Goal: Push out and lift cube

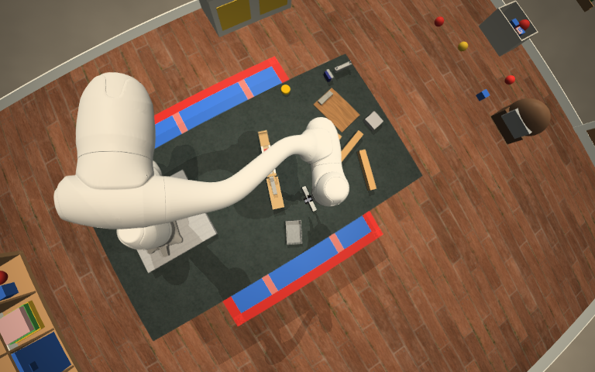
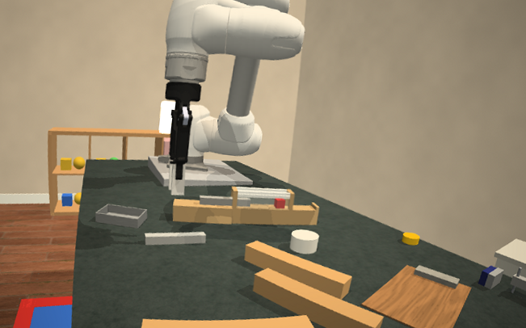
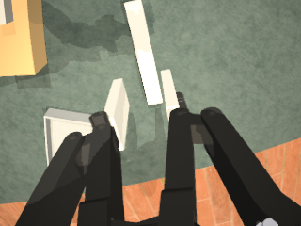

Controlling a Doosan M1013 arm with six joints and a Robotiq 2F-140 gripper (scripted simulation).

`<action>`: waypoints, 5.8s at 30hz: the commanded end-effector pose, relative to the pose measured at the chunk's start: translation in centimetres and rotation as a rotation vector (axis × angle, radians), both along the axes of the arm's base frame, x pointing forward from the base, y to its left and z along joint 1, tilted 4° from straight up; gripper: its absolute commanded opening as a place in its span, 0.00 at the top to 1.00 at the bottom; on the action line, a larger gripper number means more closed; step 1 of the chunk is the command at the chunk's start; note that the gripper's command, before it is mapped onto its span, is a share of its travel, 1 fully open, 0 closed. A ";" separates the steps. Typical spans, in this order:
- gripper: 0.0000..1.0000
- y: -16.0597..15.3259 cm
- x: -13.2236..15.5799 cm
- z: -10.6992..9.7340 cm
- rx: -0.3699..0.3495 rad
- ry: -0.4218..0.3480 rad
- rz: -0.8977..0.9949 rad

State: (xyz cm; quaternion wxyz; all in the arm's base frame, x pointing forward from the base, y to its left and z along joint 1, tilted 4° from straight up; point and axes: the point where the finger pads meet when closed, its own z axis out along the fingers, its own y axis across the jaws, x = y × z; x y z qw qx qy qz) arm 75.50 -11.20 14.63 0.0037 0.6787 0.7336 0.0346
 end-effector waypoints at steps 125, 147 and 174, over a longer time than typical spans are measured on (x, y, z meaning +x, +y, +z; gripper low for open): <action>1.00 0.4 0.6 -10.1 0.003 0.003 0.007; 1.00 -0.1 0.1 -0.1 0.003 0.003 0.007; 1.00 -0.1 0.1 -0.1 0.003 0.003 0.007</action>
